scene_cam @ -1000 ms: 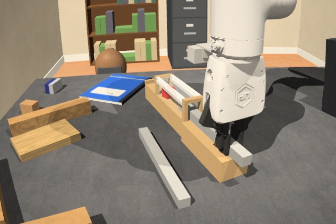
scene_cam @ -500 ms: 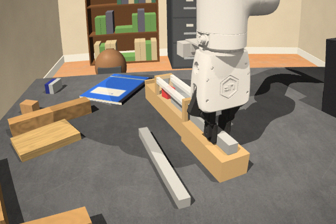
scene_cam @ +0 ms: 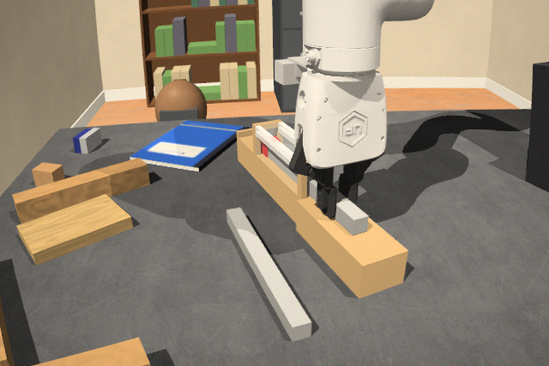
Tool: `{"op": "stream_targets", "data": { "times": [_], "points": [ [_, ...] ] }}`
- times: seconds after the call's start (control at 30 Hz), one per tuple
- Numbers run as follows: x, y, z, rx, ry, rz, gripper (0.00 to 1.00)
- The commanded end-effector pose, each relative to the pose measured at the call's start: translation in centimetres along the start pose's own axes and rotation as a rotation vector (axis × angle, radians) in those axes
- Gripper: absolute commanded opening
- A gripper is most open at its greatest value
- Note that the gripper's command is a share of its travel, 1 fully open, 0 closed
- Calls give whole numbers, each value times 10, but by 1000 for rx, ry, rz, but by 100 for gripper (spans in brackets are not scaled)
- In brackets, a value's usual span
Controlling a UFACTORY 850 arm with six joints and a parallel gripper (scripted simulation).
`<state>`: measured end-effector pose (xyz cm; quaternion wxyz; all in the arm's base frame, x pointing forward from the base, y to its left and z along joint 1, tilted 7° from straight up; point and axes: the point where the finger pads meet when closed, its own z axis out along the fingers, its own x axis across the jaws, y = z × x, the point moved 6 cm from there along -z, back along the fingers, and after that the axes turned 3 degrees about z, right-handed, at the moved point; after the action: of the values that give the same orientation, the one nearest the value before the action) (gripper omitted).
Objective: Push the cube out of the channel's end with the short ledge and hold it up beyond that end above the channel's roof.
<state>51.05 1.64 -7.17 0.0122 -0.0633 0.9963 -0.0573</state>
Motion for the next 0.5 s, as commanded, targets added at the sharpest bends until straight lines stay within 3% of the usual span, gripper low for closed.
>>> {"op": "stream_targets", "data": {
  "times": [0.0,0.47],
  "points": [
    [-2,-12,-1,0,0,0,0],
    [-3,-25,-1,0,0,0,0]
  ]
}}
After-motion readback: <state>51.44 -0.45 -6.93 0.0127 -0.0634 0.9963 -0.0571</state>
